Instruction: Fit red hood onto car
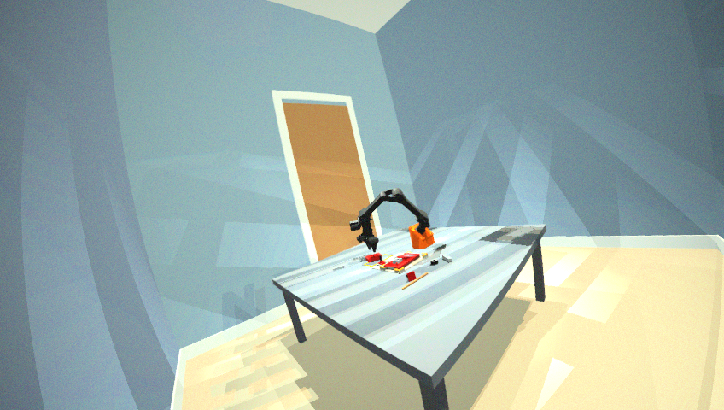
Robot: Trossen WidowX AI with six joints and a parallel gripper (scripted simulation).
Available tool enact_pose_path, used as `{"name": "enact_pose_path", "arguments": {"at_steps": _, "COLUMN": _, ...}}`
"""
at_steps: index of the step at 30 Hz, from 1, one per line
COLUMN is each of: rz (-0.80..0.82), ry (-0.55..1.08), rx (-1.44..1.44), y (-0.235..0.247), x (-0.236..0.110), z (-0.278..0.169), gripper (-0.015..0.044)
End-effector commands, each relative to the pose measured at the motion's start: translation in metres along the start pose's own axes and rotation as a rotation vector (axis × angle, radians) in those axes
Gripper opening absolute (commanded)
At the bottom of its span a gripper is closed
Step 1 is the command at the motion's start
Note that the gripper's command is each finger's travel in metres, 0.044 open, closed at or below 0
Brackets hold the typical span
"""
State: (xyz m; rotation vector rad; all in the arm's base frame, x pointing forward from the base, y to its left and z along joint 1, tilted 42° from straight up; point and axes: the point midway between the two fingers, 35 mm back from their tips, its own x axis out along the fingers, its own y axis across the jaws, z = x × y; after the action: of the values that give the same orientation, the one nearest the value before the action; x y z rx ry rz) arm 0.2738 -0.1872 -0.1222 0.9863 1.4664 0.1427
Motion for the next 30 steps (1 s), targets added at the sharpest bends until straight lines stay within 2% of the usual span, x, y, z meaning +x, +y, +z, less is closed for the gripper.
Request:
{"name": "enact_pose_path", "arguments": {"at_steps": 1, "rz": 0.004, "ry": 0.002, "rx": 0.003, "y": 0.001, "x": 0.004, "z": 0.0, "gripper": 0.044}}
{"name": "enact_pose_path", "arguments": {"at_steps": 30, "rz": 0.005, "ry": 0.002, "rx": 0.003, "y": 0.001, "x": 0.02, "z": 0.0, "gripper": 0.044}}
